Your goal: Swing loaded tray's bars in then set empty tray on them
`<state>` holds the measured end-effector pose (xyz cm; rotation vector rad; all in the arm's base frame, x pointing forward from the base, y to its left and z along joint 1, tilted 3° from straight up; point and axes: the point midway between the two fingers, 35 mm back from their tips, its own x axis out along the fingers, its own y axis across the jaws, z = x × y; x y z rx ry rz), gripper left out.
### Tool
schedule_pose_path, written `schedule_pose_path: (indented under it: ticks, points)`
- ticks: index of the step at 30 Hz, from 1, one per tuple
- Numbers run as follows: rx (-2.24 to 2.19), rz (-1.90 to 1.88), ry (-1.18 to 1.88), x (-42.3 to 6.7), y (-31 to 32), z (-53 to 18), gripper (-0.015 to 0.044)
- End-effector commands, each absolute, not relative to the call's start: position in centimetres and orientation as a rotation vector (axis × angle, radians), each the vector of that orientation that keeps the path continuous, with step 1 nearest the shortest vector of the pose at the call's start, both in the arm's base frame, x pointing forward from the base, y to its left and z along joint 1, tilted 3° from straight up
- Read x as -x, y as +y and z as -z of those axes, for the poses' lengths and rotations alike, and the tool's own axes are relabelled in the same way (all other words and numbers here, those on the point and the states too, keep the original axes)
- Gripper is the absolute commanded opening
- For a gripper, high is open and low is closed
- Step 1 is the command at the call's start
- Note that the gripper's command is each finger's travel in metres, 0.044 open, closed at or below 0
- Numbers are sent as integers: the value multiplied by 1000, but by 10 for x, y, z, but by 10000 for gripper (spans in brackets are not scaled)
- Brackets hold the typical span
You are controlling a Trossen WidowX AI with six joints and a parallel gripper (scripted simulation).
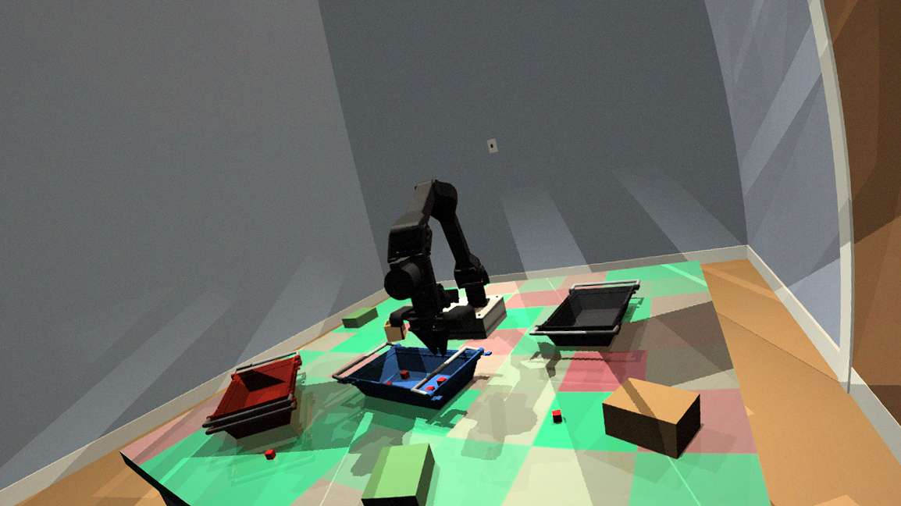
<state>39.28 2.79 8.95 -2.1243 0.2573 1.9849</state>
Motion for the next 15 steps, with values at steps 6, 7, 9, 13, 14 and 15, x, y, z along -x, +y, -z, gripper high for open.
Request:
schedule_pose_path:
  ticks: [6, 7, 9, 13, 14, 15]
  points:
    - [2172, -1921, 246, -392, 25, -185, 87]
    - [2178, -1913, 245, -389, 25, -198, 87]
    - [2187, -1900, 243, -382, 24, -222, 87]
    - [2052, -1818, 414, -392, 9, -189, 87]
    - [1967, -1748, 518, -393, -2, -184, 87]
    - [1880, -1676, 616, -393, -12, -180, 87]
